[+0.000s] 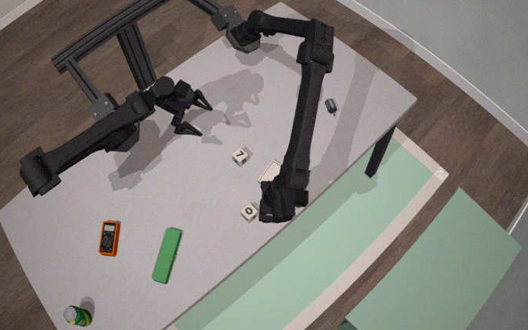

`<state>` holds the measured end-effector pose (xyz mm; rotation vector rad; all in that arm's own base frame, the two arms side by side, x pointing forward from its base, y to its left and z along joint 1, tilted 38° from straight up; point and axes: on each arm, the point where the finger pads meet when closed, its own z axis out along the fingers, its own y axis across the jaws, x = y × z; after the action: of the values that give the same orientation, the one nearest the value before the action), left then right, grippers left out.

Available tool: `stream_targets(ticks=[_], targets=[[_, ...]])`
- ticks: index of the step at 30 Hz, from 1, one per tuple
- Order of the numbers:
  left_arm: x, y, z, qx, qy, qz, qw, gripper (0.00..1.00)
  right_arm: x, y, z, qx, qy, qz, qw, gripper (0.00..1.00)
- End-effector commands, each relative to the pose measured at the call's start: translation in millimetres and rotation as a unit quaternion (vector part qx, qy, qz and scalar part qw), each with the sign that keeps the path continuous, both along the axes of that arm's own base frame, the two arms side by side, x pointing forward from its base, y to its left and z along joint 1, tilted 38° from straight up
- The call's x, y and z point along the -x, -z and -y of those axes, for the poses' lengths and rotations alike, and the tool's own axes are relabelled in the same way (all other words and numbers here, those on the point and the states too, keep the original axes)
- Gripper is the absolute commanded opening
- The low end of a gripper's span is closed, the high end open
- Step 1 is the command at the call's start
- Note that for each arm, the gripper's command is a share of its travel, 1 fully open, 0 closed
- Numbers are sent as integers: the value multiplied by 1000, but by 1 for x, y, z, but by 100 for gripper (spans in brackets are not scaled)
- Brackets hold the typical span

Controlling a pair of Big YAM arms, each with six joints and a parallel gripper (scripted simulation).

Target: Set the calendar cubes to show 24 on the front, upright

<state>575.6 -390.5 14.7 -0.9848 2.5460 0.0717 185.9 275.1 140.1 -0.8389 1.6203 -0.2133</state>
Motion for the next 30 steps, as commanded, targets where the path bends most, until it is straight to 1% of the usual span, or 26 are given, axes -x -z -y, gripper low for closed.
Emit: stream_targets(ticks=[1, 2, 3, 4, 5, 8, 12, 14, 15, 22, 23, 29, 30], targets=[[4, -30, 10, 14, 2, 15, 1000, 100, 0, -3, -4, -8, -1, 1, 1000, 100], [4, -16, 10, 8, 2, 8, 1000, 100, 0, -3, -4, -8, -1, 1, 1000, 100], [6, -27, 9, 11, 6, 13, 1000, 89, 0, -3, -4, -8, -1, 1, 1000, 100], [5, -26, 9, 9, 19, 14, 1000, 77, 0, -3, -4, -8, -1, 1, 1000, 100], [13, -29, 23, 7, 44, 20, 999, 69, 0, -3, -4, -8, -1, 1, 1000, 100], [6, -32, 34, 0, 102, 48, 994, 69, 0, -3, -4, -8, -1, 1, 1000, 100], [-5, -29, 55, -16, 179, 114, 977, 69, 0, -3, -4, -8, -1, 1, 1000, 100], [-5, -29, 55, -16, 179, 114, 977, 69, 0, -3, -4, -8, -1, 1, 1000, 100], [-5, -12, 59, -28, 199, 115, 973, 69, 0, -3, -4, -8, -1, 1, 1000, 100], [-13, -5, 87, -76, 288, 215, 930, 69, 0, -3, -4, -8, -1, 1, 1000, 100], [-11, 13, 88, -90, 301, 218, 924, 69, 0, -3, -4, -8, -1, 1, 1000, 100], [-5, 23, 104, -151, 353, 293, 876, 69, 0, -3, -4, -8, -1, 1, 1000, 100], [-5, 23, 104, -151, 353, 293, 876, 69, 0, -3, -4, -8, -1, 1, 1000, 100]])
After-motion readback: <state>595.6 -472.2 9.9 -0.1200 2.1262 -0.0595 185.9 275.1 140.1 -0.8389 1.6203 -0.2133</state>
